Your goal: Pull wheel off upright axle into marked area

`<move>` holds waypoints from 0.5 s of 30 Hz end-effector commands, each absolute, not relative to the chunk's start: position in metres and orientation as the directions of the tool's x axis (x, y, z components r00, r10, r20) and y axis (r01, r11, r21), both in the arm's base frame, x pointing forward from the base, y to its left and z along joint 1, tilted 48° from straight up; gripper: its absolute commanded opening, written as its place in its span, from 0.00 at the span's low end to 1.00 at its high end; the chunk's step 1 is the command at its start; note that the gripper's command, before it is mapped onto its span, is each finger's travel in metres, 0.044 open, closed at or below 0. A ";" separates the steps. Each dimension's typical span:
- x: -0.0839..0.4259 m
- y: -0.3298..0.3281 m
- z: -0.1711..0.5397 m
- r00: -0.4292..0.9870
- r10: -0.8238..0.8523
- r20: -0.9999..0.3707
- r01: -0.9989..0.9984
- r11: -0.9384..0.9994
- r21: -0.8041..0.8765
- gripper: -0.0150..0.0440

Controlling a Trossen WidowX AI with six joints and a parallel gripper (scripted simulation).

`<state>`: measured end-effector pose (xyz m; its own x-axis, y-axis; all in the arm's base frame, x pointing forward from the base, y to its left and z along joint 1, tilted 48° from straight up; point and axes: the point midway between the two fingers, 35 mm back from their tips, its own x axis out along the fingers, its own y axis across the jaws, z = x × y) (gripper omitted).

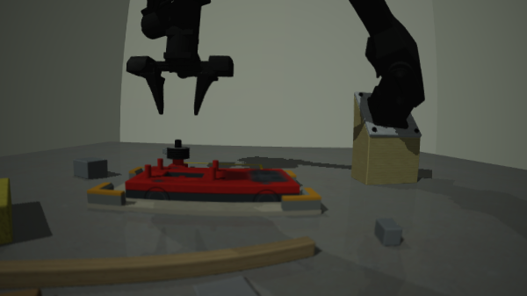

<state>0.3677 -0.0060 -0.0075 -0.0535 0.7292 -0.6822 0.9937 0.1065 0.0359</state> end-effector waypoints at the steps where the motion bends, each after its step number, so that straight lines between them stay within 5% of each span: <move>1: 0.366 0.008 -0.018 -0.059 0.732 -0.678 0.994 0.108 0.030 0.76; 12: 0.361 0.048 -0.050 -0.060 0.736 -0.675 0.994 0.109 0.031 0.76; 15: 0.361 0.047 -0.049 -0.071 0.732 -0.677 0.992 0.121 0.028 0.66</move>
